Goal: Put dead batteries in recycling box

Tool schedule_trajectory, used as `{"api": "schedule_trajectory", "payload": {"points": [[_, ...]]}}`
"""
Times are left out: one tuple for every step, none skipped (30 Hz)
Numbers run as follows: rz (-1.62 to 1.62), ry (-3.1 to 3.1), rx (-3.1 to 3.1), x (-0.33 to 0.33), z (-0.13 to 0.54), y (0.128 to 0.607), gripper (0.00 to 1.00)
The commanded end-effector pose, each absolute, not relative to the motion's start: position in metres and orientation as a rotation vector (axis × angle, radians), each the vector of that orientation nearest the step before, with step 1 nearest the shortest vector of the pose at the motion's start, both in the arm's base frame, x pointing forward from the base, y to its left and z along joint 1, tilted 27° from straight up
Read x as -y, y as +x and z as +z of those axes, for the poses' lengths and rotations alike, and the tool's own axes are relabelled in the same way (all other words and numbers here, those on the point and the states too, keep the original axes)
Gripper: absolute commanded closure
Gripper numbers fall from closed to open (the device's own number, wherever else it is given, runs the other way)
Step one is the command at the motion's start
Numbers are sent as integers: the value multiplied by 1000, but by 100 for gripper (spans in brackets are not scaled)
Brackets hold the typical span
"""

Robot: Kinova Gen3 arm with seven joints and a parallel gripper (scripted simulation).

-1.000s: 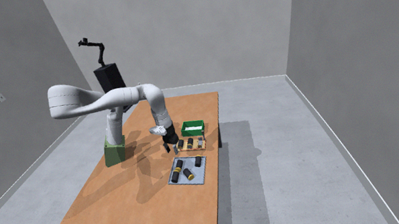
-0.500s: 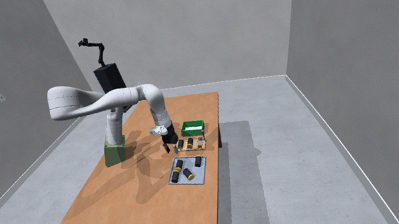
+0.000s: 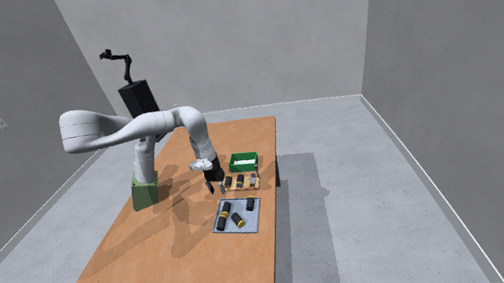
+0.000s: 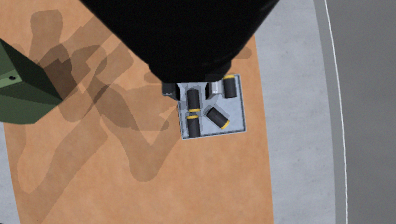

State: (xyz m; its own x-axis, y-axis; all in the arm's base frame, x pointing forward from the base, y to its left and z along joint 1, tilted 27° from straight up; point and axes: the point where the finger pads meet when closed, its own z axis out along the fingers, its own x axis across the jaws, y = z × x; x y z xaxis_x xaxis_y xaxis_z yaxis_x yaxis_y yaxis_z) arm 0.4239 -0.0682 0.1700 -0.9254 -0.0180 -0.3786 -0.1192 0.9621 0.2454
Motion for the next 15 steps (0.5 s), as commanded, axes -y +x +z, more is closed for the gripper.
{"api": "schedule_trajectory", "payload": {"points": [[372, -109, -2730, 68, 170, 424, 10], [371, -114, -2730, 68, 170, 424, 10], [370, -119, -2729, 68, 170, 424, 10], [370, -123, -2729, 68, 170, 424, 10], [370, -123, -2729, 68, 170, 424, 10], [370, -123, -2729, 68, 170, 424, 10], [369, -128, -2728, 68, 170, 424, 10], [368, -132, -2728, 68, 170, 424, 10], [367, -135, -2727, 68, 170, 424, 10], [366, -139, -2727, 68, 170, 424, 10], [366, -142, -2726, 68, 170, 424, 10], [365, -145, -2726, 68, 170, 424, 10], [364, -148, -2726, 68, 170, 424, 10], [364, -151, -2725, 68, 170, 424, 10], [363, -153, -2725, 68, 170, 424, 10]]}}
